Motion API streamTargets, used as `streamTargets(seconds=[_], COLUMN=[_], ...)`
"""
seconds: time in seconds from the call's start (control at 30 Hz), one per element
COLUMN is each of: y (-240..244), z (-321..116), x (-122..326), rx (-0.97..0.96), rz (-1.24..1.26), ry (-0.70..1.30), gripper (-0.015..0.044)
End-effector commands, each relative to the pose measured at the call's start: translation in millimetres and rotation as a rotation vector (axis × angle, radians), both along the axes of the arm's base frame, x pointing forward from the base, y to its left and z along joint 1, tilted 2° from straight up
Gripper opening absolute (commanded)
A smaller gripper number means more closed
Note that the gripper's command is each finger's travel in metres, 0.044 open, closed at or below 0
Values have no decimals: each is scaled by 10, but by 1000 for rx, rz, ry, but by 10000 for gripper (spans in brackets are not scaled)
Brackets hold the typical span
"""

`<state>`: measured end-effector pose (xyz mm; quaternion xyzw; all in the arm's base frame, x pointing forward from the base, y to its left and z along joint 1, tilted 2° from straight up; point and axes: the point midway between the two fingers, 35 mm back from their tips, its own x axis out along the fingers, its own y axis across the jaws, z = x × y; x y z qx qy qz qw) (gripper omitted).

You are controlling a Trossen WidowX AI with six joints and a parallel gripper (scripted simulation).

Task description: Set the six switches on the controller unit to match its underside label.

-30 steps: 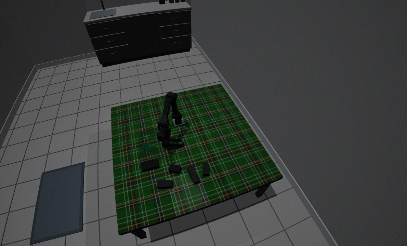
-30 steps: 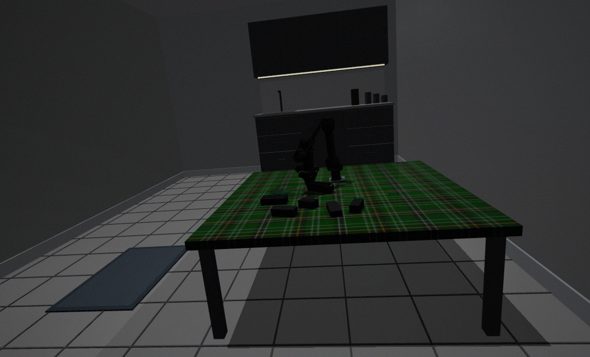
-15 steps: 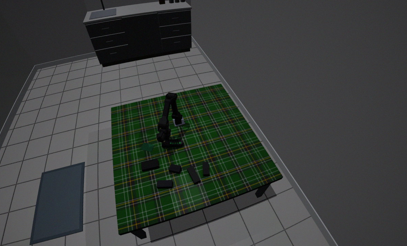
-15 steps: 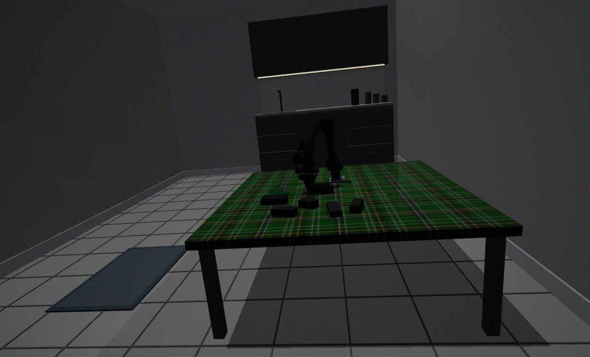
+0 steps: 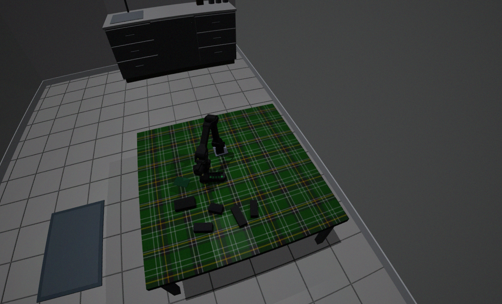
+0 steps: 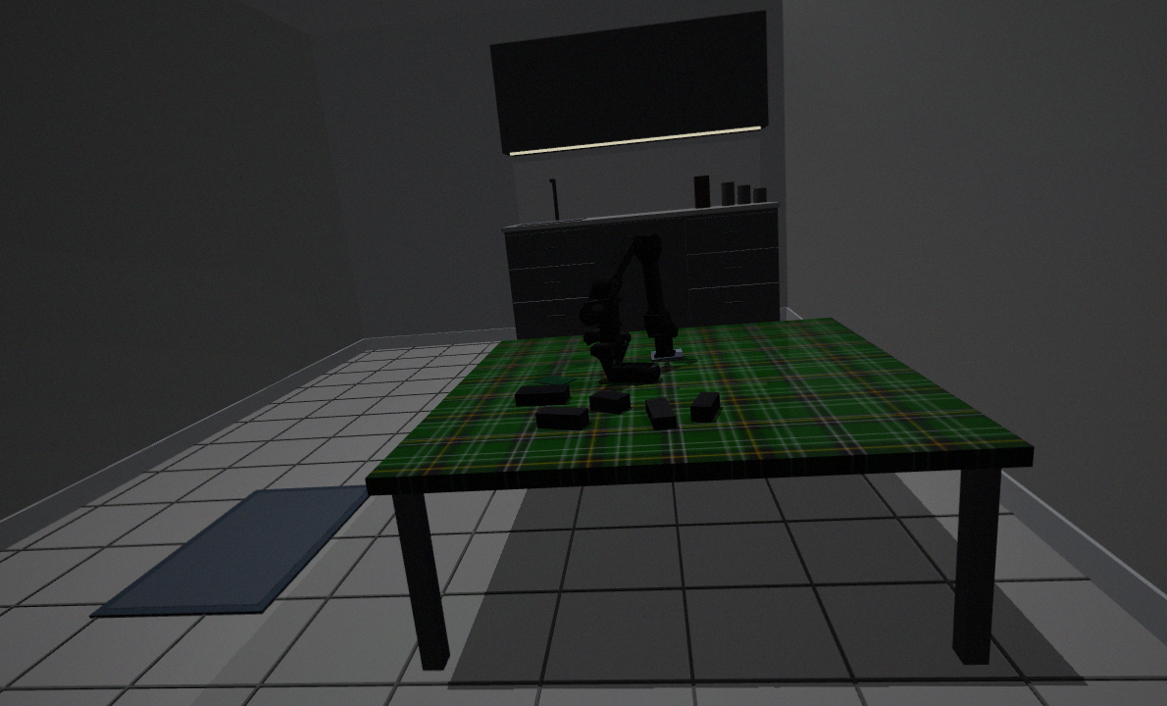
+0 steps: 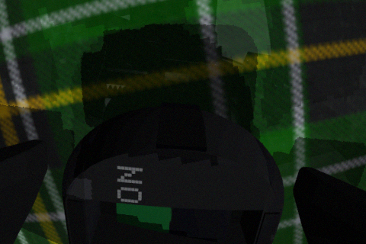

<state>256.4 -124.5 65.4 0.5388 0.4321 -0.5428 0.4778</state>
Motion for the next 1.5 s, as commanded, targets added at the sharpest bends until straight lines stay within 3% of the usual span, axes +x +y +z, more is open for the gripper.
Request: streamTargets(seconds=[0.0, 0.13, 0.37, 1.03, 1.27, 1.43, 1.47], y=[0, 20, 615, 615, 631, 632, 632], z=[0, 12, 378, 391, 859, 872, 872], x=[-1, 5, 85, 86, 72, 70, 70], rx=[0, 0, 5, 5, 4, 4, 4], rz=[0, 0, 0, 0, 6, 6, 6], ry=[0, 0, -1, -1, -2, -2, -2], gripper=[440, 440, 440, 440, 440, 440, 414])
